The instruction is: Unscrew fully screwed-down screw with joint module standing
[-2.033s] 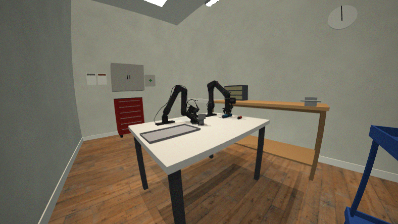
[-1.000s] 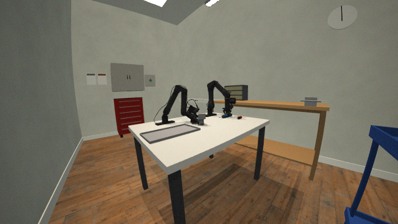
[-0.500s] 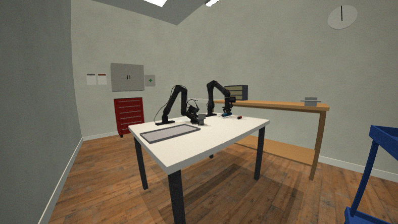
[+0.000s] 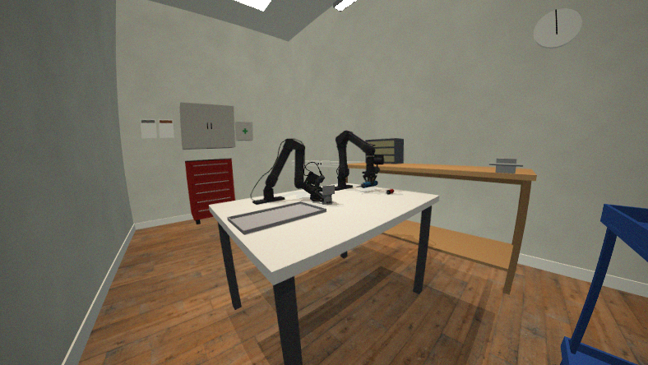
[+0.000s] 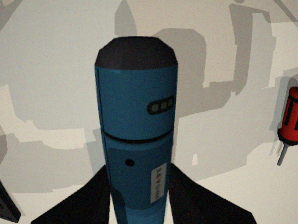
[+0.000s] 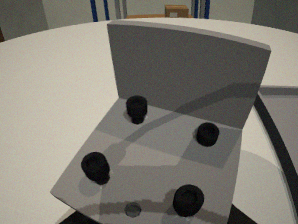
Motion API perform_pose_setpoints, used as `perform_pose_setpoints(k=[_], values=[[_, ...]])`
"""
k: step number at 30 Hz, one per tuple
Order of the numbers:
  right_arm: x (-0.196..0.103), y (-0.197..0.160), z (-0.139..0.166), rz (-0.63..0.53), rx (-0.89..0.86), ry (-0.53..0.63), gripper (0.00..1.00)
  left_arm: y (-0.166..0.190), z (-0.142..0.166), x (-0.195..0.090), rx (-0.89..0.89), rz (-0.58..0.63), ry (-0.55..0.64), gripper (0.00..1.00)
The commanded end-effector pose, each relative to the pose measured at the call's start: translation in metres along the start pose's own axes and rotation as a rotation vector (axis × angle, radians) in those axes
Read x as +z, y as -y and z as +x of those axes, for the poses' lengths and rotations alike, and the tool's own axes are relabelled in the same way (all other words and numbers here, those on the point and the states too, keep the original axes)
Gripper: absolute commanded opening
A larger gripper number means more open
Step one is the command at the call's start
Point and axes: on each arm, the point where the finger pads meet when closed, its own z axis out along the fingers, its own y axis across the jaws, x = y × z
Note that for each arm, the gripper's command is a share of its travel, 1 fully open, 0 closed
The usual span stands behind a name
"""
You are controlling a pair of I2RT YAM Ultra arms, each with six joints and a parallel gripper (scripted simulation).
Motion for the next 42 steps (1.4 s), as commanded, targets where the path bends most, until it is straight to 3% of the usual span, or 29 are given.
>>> perform_pose_setpoints(k=[1,42], values=[[0.0,-0.002,-0.005,-0.003,0.019,0.013,0.59,0.007,-0.005,-0.022,0.003,0.039,0.025,0.42],[0.0,-0.002,-0.005,-0.003,0.019,0.013,0.59,0.004,-0.004,-0.074,0.003,0.039,0.025,0.42]])
